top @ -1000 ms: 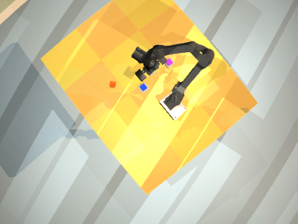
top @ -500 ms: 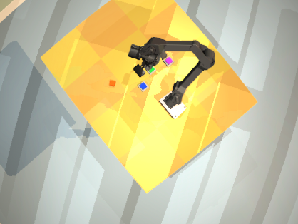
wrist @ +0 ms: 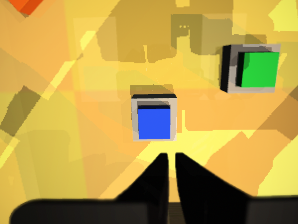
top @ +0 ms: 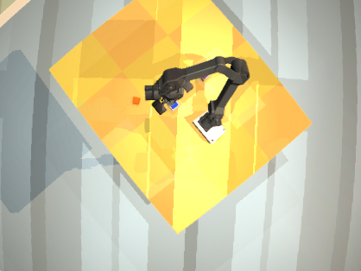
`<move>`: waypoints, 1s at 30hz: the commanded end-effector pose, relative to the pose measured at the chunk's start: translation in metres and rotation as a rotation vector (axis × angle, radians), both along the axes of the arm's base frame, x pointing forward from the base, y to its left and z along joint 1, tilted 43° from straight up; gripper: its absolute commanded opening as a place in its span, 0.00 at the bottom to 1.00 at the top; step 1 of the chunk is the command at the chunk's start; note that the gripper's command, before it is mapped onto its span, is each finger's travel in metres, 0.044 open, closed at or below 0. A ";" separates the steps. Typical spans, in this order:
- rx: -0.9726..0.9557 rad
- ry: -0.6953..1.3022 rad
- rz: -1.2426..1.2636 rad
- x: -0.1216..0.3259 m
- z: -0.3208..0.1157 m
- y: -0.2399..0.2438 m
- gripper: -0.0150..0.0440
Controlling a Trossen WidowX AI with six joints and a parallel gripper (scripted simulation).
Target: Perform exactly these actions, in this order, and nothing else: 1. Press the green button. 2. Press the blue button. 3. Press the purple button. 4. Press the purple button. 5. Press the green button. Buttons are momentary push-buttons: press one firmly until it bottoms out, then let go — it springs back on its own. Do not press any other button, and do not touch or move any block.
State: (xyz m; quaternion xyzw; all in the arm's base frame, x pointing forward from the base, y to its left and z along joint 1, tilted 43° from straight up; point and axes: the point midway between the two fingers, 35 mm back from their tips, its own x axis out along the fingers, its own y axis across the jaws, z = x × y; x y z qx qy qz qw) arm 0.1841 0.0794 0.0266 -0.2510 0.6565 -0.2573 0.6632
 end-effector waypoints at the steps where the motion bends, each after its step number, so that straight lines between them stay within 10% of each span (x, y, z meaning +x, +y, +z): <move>1: -0.002 -0.006 -0.016 -0.009 -0.009 0.007 0.29; 30: -0.004 -0.007 -0.016 -0.009 -0.071 -0.051 0.29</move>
